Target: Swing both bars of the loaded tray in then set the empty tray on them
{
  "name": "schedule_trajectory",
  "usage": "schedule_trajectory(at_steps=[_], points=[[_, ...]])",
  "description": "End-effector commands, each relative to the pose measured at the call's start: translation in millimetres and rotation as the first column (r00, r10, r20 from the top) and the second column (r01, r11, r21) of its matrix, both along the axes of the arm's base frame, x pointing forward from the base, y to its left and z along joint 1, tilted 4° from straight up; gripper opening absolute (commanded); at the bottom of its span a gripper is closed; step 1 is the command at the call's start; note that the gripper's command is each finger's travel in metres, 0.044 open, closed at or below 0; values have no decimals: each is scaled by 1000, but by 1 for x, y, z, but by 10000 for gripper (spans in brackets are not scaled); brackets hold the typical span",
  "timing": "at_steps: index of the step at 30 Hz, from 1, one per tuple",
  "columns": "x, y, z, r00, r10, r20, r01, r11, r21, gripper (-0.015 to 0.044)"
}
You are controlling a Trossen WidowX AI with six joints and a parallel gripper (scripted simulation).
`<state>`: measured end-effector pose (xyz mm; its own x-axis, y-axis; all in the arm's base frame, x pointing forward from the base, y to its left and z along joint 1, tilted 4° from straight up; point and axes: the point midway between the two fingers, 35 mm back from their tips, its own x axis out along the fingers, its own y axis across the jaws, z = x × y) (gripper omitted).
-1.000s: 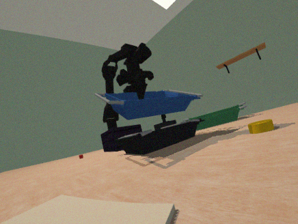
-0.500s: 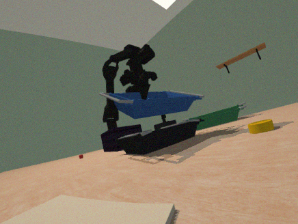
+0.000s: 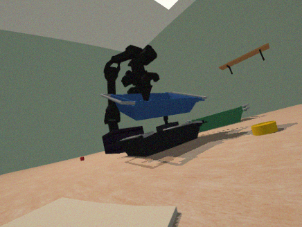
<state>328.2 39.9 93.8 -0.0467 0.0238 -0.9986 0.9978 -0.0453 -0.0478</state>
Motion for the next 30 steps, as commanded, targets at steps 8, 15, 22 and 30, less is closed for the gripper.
schedule_trajectory(at_steps=[8, 15, 22, 30], points=[[1, 1, 3, 1000, -4, 15, 4, 1000, 3, 0], [2, 1, 3, 1000, -4, 15, 4, 1000, 3, 0], [2, 1, 0, 1000, -4, 15, 4, 1000, 3, 0], [1, 2, -14, 1000, -4, 15, 4, 1000, 3, 0]])
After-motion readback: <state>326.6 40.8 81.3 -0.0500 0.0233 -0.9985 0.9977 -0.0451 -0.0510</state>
